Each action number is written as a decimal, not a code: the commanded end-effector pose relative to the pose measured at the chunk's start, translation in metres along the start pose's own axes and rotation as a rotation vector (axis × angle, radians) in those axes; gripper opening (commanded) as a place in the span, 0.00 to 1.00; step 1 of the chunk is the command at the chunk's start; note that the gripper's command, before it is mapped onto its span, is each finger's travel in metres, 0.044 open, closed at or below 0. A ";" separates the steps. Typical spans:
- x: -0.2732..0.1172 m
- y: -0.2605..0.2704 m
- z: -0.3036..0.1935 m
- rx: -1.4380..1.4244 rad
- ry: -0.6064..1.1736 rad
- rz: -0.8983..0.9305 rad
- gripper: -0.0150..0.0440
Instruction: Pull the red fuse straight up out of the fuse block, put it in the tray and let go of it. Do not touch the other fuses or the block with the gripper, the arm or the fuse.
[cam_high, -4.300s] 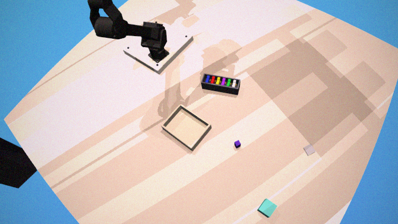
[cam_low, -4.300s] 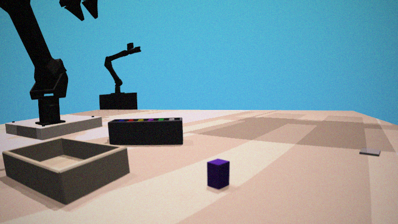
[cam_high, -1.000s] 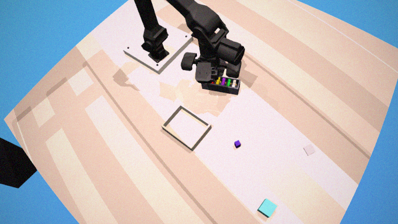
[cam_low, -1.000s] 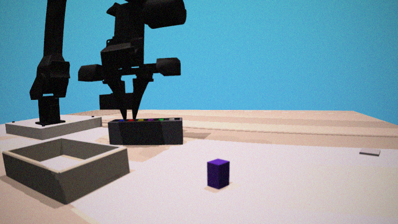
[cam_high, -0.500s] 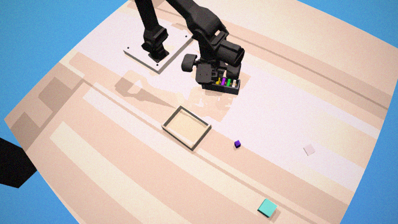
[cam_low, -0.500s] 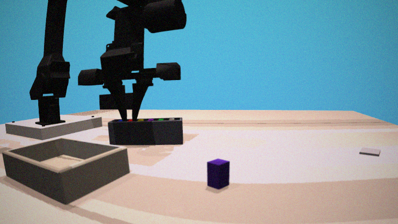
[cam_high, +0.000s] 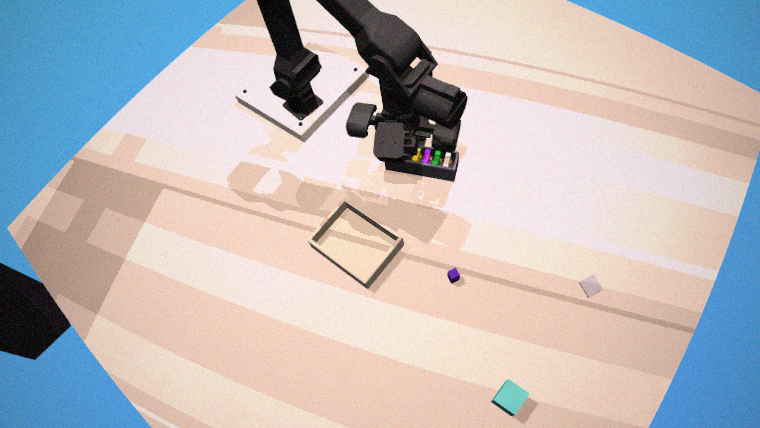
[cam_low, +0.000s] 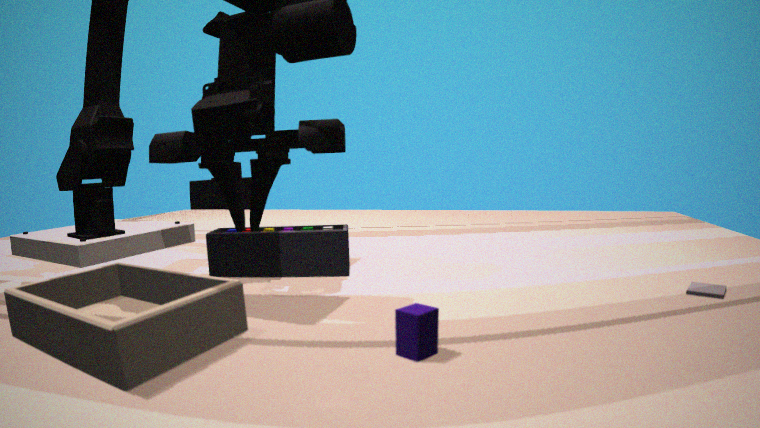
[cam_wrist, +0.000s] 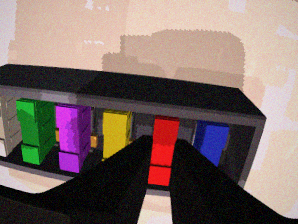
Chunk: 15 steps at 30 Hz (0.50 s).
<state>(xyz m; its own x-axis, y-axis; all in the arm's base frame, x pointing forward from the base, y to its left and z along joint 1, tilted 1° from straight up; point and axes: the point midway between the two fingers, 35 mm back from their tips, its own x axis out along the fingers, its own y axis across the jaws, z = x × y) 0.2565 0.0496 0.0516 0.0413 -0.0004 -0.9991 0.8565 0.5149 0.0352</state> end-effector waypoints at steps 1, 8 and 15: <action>-0.002 0.000 0.000 0.000 0.000 0.000 0.25; -0.005 0.000 0.000 0.001 0.001 0.000 0.25; -0.009 0.000 0.000 0.001 0.001 0.000 0.25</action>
<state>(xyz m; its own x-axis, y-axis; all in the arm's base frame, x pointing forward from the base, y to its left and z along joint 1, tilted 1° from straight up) 0.2565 0.0496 0.0579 0.0408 -0.0005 -0.9992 0.8565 0.5149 0.0347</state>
